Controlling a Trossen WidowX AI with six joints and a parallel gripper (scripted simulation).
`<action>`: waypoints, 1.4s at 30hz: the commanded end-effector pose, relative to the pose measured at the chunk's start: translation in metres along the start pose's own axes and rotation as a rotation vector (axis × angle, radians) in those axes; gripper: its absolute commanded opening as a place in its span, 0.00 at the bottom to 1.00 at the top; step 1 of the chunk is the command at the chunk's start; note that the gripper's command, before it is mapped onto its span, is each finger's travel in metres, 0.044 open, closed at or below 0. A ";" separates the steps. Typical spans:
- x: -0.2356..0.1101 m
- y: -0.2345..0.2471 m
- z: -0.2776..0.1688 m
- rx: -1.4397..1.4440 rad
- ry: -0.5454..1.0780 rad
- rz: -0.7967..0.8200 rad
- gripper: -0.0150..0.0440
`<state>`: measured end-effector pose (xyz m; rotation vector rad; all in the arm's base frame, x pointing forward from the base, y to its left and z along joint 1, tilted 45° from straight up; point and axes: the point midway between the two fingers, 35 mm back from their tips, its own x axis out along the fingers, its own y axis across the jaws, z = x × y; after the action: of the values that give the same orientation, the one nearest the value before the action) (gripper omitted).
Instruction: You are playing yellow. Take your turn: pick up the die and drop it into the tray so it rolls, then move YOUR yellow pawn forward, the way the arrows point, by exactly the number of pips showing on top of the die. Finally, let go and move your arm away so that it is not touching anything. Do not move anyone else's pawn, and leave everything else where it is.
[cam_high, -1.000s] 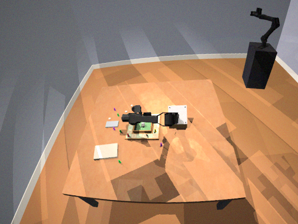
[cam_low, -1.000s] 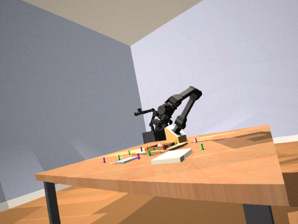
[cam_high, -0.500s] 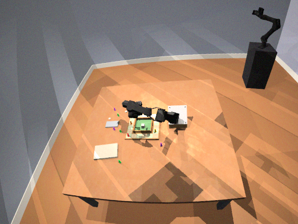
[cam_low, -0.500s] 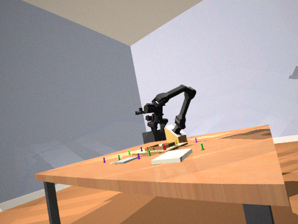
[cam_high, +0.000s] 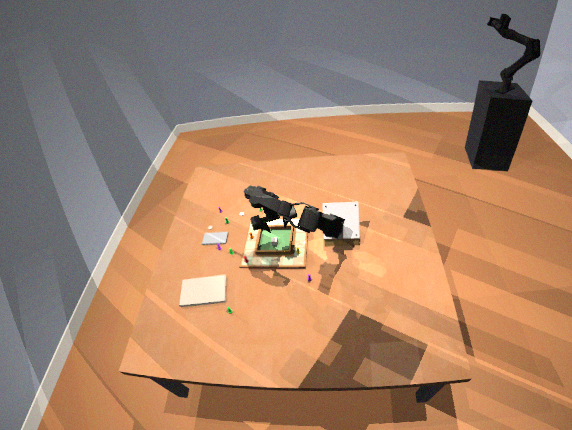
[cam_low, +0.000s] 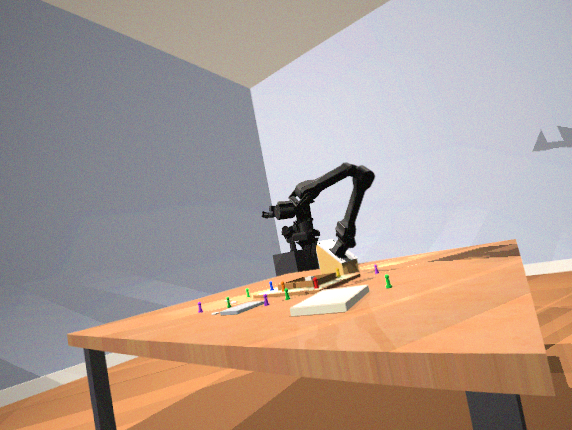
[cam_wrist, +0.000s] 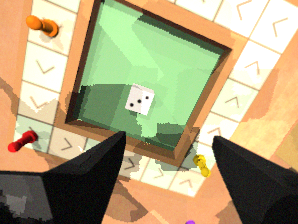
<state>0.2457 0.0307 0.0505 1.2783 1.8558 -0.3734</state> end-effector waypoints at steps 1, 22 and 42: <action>0.007 -0.021 -0.034 -0.434 0.022 0.024 0.60; 0.025 -0.062 -0.081 -1.189 0.024 0.082 0.59; 0.052 -0.059 -0.080 -1.189 0.022 0.081 0.59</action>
<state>0.1509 0.0850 0.0515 0.4947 1.5566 0.7141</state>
